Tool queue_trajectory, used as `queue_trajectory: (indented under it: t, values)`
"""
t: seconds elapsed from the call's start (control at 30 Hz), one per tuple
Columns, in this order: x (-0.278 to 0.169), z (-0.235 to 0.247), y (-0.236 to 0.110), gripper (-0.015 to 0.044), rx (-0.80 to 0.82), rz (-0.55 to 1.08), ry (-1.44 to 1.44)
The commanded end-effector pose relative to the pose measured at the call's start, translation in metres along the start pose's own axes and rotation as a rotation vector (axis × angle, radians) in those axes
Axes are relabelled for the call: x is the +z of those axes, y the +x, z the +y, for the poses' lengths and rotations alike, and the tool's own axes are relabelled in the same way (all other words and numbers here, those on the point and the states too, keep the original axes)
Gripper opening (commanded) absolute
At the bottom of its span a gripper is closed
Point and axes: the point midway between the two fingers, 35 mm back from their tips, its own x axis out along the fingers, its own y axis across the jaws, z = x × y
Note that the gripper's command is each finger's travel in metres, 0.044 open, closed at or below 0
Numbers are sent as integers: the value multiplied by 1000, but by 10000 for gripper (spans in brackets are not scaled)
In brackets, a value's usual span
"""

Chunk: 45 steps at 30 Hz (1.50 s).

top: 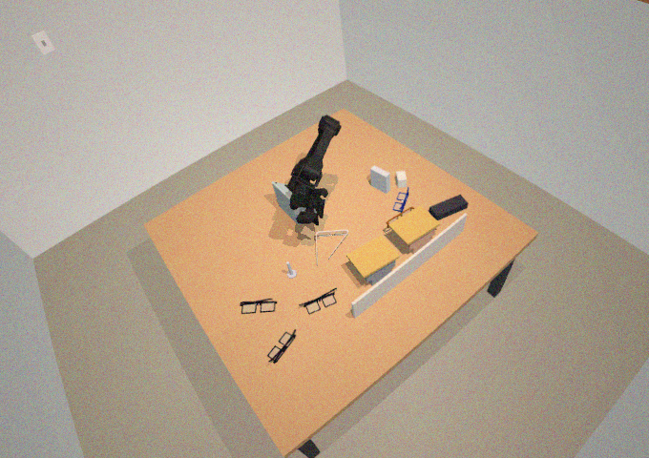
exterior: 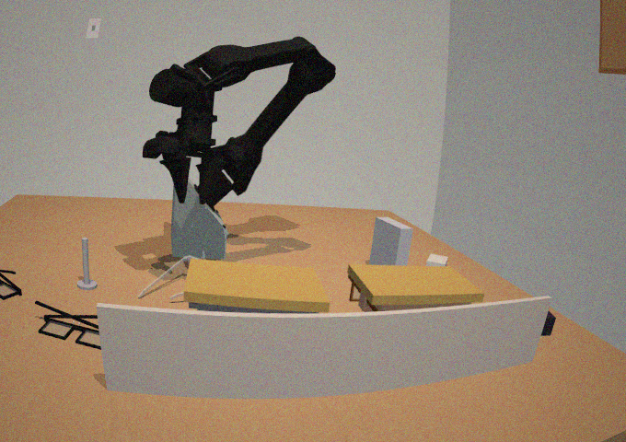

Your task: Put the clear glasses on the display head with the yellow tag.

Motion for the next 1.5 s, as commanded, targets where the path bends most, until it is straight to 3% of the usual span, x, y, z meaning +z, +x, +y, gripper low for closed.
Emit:
queue_trajectory:
  t: [0.0, 0.4, 0.5, 1.47]
  values:
    - [12, -23, 57, 200, -148, -209, -297]
    - [13, -30, 61, 200, -164, -229, -327]
    - [13, -30, 61, 121, -164, -229, -327]
    - [19, -35, 87, 120, -162, -229, -327]
